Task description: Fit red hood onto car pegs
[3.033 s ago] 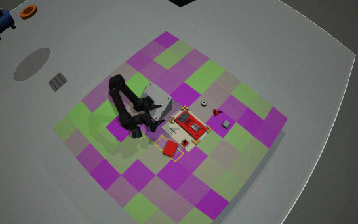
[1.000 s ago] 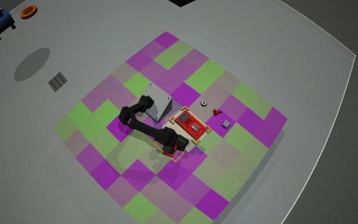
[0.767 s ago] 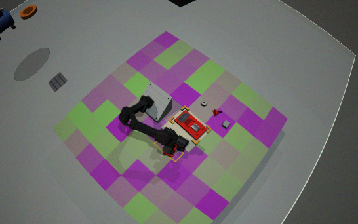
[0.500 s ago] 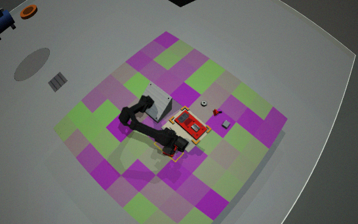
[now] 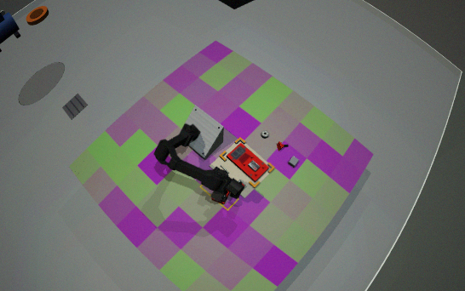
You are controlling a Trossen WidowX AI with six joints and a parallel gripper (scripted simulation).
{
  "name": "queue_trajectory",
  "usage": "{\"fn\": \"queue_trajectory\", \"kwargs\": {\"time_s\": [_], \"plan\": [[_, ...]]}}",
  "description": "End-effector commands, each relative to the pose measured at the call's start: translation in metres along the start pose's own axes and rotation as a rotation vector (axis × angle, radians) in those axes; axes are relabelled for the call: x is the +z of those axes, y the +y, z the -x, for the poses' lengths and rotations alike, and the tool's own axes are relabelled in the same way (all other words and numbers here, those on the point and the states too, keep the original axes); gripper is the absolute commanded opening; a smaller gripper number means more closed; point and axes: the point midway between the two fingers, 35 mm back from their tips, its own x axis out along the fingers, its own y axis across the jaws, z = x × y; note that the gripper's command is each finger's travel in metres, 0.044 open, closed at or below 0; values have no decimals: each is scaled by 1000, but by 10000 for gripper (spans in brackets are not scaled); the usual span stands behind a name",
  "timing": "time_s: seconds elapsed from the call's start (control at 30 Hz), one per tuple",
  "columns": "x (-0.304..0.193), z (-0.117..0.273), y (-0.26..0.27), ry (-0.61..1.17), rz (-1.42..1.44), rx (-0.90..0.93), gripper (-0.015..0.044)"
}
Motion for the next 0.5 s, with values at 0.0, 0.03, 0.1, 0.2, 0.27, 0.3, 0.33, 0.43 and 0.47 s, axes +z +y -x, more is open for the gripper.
{"fn": "queue_trajectory", "kwargs": {"time_s": [0.0, 0.03, 0.1, 0.2, 0.27, 0.3, 0.33, 0.43, 0.47], "plan": [[0, -5, -1, -4, 6, -3, 440], [0, -6, -1, -4, 6, -3, 440], [0, -8, -1, -4, 6, -3, 440], [0, -11, -1, -4, 6, -3, 440], [0, -13, -1, -4, 6, -3, 440], [0, -14, -1, -5, 6, -3, 440], [0, -14, -1, -5, 6, -3, 440], [0, -17, -1, -5, 6, -3, 440], [0, -18, -1, -5, 6, -3, 440]]}}
